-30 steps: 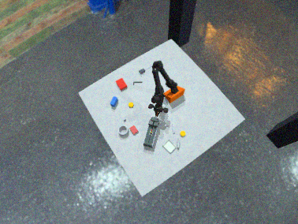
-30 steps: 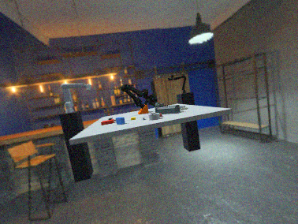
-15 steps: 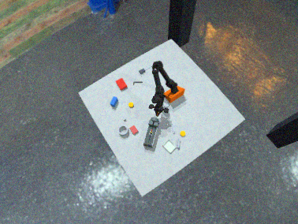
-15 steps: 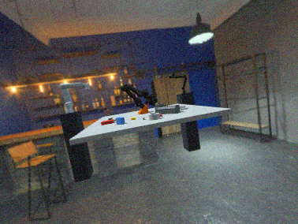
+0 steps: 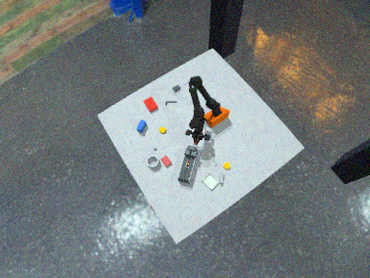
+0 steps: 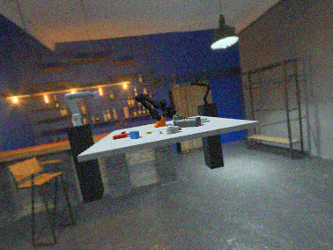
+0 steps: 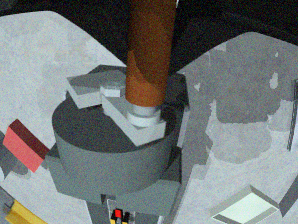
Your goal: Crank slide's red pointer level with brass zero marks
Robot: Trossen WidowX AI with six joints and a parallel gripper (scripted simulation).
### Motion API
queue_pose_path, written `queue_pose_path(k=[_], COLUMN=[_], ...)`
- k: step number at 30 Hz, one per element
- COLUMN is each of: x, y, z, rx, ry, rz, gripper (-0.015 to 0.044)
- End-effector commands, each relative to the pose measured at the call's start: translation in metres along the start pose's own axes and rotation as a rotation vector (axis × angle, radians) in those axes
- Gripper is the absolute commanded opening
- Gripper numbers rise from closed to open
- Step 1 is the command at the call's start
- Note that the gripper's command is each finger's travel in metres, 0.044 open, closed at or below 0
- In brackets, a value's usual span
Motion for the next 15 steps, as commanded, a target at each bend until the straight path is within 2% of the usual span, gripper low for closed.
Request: queue_pose_path(k=[1, 15], x=[-0.0045, -0.0111], y=[-0.0040, -0.0104], z=[0.0054, 0.0089], rx=[0.002, 0.002], ry=[0.020, 0.020], rz=[0.009, 0.009], gripper=[0.0000, 0.0000])
Point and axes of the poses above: the point midway between the two fingers, 35 mm back from their tips, its own x axis back along the fingers, its own z axis across the jaws, y = z × x, the point moved 7 cm from there along x, back along the fingers, and after that the axes turned 1 degree about -x, right-handed, at the moved point
